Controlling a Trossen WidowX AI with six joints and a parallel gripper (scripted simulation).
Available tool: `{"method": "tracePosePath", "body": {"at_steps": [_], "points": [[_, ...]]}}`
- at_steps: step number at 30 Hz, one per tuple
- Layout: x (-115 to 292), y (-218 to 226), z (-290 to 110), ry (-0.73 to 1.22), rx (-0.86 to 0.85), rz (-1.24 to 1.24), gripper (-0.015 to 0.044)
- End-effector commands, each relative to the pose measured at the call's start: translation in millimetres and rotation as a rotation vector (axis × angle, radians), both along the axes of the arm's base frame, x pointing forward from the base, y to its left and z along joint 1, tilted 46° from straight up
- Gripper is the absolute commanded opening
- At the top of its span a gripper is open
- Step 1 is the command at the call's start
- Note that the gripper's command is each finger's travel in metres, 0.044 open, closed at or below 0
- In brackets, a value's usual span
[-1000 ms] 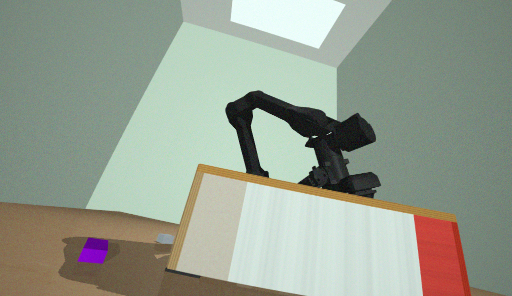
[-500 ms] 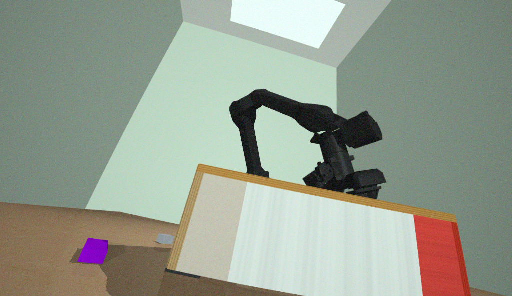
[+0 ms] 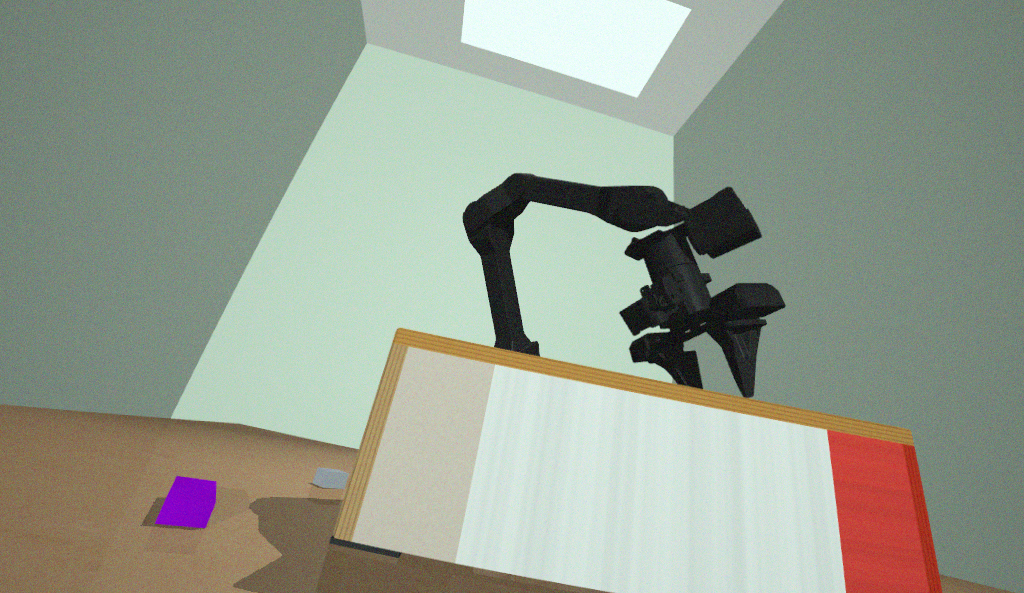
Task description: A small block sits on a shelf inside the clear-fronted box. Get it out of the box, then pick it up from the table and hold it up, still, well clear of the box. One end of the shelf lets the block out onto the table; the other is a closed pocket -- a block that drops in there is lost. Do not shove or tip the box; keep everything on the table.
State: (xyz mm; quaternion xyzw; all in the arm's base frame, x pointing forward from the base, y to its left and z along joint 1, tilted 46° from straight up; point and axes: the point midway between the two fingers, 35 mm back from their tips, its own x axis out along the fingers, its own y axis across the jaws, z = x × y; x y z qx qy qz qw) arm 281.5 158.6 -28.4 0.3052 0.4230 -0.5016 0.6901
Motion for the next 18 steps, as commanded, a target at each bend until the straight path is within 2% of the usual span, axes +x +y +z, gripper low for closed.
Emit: {"method": "tracePosePath", "body": {"at_steps": [1, 11, 18], "points": [[-3.1, 7.9, -3.6, 0.157, -0.101, 0.401, 0.0285], [-12.1, 16.9, -13.0, 0.651, -0.388, 1.33, 0.0285], [-16.3, 21.1, -17.0, 0.874, -0.513, 1.67, 0.0285]]}}
